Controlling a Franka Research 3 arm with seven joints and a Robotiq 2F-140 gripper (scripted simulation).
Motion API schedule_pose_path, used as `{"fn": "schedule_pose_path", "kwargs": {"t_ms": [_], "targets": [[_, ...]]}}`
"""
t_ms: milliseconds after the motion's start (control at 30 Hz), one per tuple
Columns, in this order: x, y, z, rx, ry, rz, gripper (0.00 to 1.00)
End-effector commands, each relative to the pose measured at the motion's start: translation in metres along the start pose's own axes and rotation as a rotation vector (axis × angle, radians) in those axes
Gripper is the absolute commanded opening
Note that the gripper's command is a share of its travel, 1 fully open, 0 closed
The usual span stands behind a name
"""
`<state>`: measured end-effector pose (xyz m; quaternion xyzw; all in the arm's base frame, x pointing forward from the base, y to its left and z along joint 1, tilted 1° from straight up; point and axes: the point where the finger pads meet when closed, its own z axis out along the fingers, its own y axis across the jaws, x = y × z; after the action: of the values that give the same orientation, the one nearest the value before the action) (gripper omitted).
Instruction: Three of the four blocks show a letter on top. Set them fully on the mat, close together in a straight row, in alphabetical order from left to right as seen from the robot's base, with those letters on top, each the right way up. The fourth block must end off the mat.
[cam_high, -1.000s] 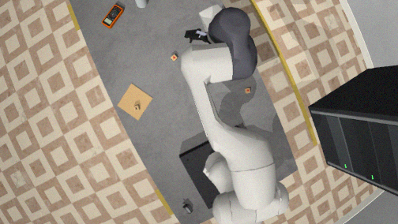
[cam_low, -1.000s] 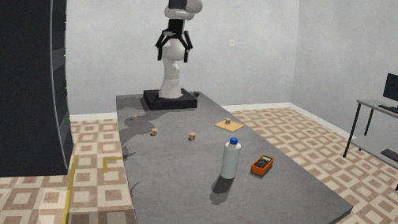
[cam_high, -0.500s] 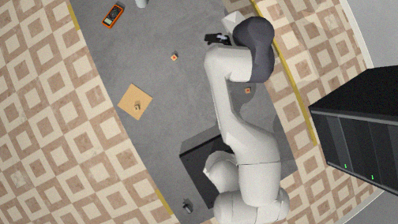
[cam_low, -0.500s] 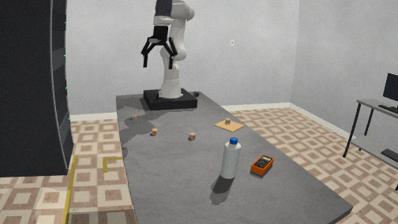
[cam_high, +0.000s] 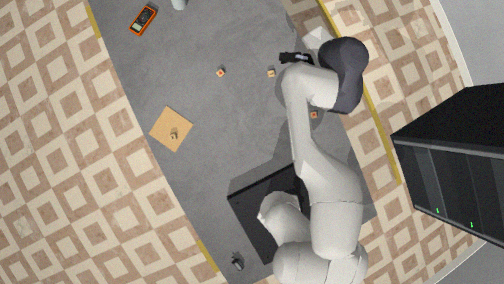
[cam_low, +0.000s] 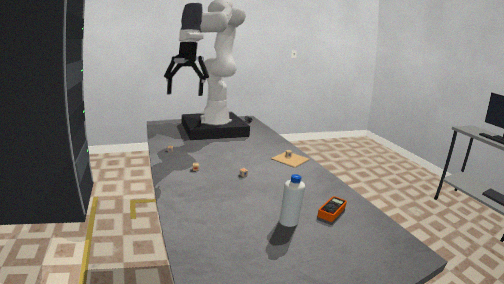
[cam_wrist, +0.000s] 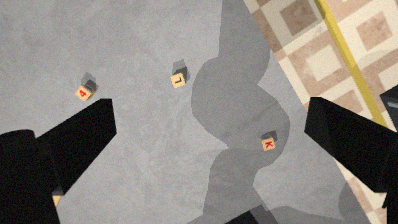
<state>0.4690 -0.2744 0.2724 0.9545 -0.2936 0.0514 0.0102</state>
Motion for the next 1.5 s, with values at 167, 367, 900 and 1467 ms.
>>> {"fn": "schedule_pose_path", "kwargs": {"t_ms": [167, 367, 900, 1467], "targets": [[0.002, 0.033, 0.018, 0.021, 0.057, -0.159, 1.00], [-0.006, 0.057, 0.035, 0.027, 0.070, -0.196, 1.00], [-0.034, 0.107, 0.074, 0.042, 0.099, -0.286, 1.00], [-0.072, 0.143, 0.116, 0.063, 0.135, -0.382, 1.00]]}}
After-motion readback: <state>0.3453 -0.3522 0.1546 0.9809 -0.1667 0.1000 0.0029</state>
